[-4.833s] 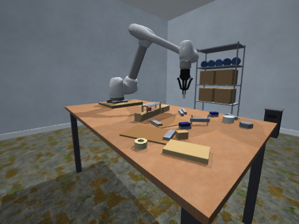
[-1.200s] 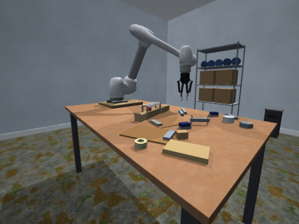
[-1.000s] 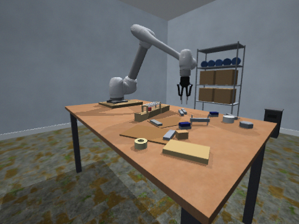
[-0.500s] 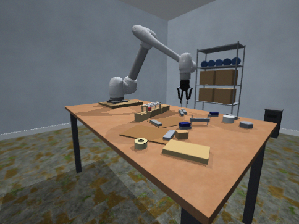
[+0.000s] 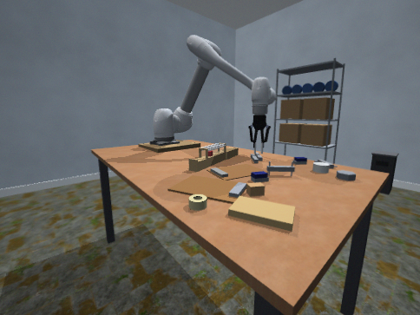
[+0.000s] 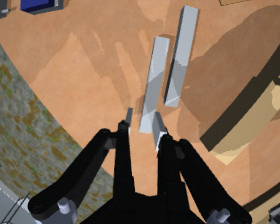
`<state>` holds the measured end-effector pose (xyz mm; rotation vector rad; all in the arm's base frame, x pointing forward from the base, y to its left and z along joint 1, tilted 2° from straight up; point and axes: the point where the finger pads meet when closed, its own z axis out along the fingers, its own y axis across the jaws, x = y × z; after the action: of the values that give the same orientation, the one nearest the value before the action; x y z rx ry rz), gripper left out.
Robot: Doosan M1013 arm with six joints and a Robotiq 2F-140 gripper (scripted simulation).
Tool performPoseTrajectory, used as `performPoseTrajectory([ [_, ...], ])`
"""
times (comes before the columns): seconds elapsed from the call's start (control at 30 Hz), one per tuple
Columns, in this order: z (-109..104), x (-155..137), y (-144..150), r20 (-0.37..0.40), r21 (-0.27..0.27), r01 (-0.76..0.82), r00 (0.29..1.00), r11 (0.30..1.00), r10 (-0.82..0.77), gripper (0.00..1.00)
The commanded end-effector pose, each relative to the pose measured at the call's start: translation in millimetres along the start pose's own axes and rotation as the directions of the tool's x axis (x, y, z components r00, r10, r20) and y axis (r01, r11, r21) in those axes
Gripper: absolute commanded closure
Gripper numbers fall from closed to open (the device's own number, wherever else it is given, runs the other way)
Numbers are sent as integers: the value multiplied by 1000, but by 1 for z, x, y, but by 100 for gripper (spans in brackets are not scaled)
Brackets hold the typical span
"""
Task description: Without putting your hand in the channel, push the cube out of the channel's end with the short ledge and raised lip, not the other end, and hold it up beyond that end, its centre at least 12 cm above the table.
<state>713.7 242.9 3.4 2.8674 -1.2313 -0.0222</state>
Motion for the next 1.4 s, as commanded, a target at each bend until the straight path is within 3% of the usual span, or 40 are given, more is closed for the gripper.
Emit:
performPoseTrajectory([
  [0.0, 13, -1, 3, 5, -3, 4, 1000, 1000, -4, 77],
  [1.03, 13, -1, 3, 5, -3, 4, 1000, 1000, -4, 77],
  [1.07, 13, -1, 3, 5, -3, 4, 1000, 1000, -4, 100],
  [1.37, 13, -1, 3, 5, -3, 4, 1000, 1000, -4, 100],
])
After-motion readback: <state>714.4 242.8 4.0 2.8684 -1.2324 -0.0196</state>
